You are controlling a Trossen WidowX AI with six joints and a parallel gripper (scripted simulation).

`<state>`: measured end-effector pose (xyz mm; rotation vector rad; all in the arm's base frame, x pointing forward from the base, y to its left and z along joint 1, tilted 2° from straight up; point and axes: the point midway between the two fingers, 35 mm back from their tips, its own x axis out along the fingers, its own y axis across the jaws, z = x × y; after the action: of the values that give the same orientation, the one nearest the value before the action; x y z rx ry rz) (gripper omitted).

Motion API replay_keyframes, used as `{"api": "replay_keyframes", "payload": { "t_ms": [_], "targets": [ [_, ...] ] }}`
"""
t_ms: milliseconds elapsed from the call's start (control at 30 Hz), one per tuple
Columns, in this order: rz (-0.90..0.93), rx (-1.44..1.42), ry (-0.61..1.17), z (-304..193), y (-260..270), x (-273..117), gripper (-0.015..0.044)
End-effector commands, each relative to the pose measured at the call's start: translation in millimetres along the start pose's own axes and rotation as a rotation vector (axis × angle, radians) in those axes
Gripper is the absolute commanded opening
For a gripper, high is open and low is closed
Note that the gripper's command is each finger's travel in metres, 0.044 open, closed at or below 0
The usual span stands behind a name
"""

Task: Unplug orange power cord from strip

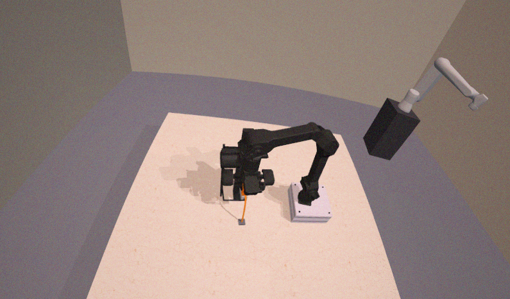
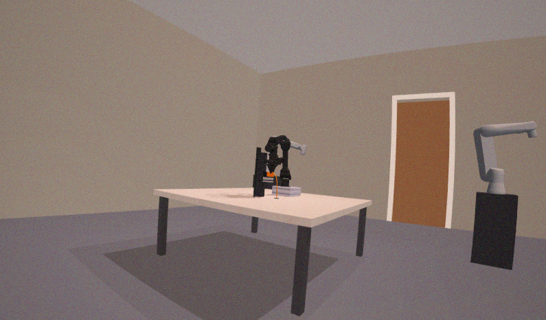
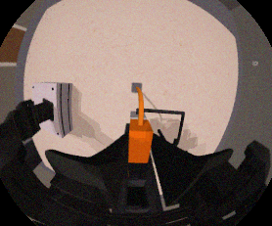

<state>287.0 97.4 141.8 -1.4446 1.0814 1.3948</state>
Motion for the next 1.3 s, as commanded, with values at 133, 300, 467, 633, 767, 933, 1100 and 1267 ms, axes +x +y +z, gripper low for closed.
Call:
{"api": "replay_keyframes", "payload": {
  "t_ms": [133,300,467,633,767,933,1100,1267],
  "targets": [
    [-0.003,-0.008,-0.018,19,-1,-1,0.0],
    [-0.002,-0.009,-0.019,28,-1,-1,0.0],
    [-0.002,-0.009,-0.019,36,-1,-2,0.0],
    [-0.002,-0.01,-0.02,44,0,-2,0.0],
    [-0.001,-0.01,-0.02,50,2,-3,0.0],
    [-0.001,-0.011,-0.02,55,3,-3,0.0026],
    [0.0,-0.012,-0.018,40,3,-2,0.0157],
    [0.0,-0.012,-0.018,40,3,-2,0.0289]
  ]
}}
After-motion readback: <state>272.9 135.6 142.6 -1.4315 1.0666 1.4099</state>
